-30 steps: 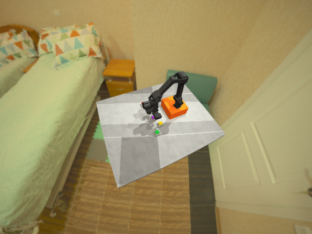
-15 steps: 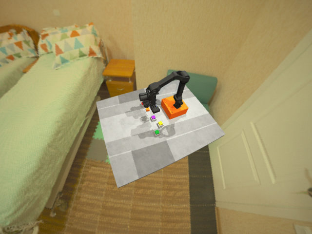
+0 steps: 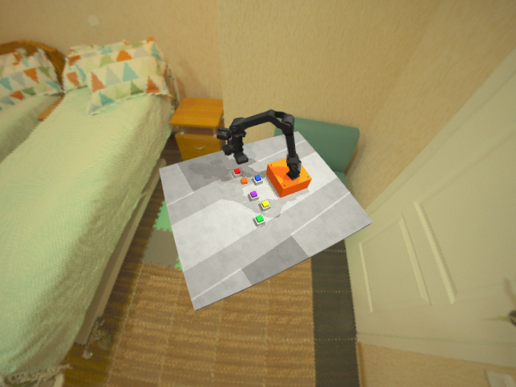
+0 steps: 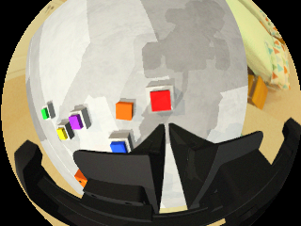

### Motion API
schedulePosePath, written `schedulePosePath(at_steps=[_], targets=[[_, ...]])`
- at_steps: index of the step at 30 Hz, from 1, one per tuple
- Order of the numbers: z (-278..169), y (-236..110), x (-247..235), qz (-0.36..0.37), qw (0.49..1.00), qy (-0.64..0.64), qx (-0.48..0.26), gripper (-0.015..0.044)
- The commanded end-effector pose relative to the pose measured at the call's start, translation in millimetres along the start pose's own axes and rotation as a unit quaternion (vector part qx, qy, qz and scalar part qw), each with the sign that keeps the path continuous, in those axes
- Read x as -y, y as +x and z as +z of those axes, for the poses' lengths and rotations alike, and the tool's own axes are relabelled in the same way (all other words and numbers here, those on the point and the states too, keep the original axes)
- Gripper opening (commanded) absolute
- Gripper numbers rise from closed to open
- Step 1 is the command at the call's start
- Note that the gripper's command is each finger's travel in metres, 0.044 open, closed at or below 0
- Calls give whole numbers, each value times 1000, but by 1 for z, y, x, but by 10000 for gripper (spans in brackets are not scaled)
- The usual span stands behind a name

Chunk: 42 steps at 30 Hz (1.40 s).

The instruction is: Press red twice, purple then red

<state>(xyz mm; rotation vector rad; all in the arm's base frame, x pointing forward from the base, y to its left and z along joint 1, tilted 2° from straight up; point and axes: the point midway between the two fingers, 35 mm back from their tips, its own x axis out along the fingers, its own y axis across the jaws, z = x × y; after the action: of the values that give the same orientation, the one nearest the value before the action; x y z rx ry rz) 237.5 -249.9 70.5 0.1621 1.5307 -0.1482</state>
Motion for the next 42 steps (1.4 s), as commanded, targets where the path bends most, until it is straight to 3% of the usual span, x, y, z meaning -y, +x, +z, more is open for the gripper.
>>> schedulePosePath(at_steps=[1, 4, 29, 42], targets=[[5, 29, 0, 0, 1000, -9, 2, 20], [4, 59, -1, 0, 1000, -9, 2, 20], [4, 93, -1, 0, 1000, -9, 2, 20], [3, 94, -1, 0, 1000, -9, 2, 20]])
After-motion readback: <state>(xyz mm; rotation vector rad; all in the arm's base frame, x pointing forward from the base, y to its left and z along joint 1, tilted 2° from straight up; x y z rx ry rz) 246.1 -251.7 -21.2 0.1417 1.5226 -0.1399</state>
